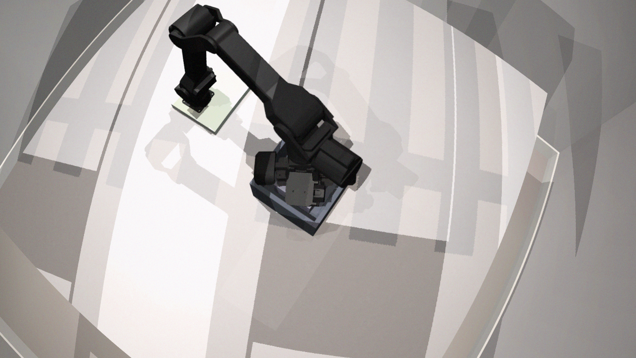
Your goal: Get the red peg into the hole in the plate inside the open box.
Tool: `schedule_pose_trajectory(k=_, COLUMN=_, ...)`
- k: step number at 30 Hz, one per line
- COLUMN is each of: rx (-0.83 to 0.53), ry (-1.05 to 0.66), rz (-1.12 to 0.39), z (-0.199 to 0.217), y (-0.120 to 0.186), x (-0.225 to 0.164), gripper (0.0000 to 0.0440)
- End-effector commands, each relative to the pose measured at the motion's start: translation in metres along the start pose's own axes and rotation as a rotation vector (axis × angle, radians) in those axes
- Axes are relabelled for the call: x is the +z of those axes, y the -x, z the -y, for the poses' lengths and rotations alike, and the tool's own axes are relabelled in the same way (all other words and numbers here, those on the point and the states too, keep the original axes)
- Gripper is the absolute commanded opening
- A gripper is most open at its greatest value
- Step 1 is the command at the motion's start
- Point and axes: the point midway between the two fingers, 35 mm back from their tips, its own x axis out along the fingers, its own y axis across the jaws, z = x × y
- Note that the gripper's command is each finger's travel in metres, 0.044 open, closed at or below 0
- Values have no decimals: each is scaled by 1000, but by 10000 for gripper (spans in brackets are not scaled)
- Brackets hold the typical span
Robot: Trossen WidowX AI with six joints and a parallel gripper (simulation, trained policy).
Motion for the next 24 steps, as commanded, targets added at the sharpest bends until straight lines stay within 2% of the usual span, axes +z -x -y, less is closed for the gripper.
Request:
schedule_pose_trajectory(k=1, rx=-3, ry=13, rz=-7, z=-3, y=-1, x=6, gripper=159)
schedule_pose_trajectory(k=24, rx=-47, ry=41, rz=-41, z=-1, y=-11, x=43, gripper=153)
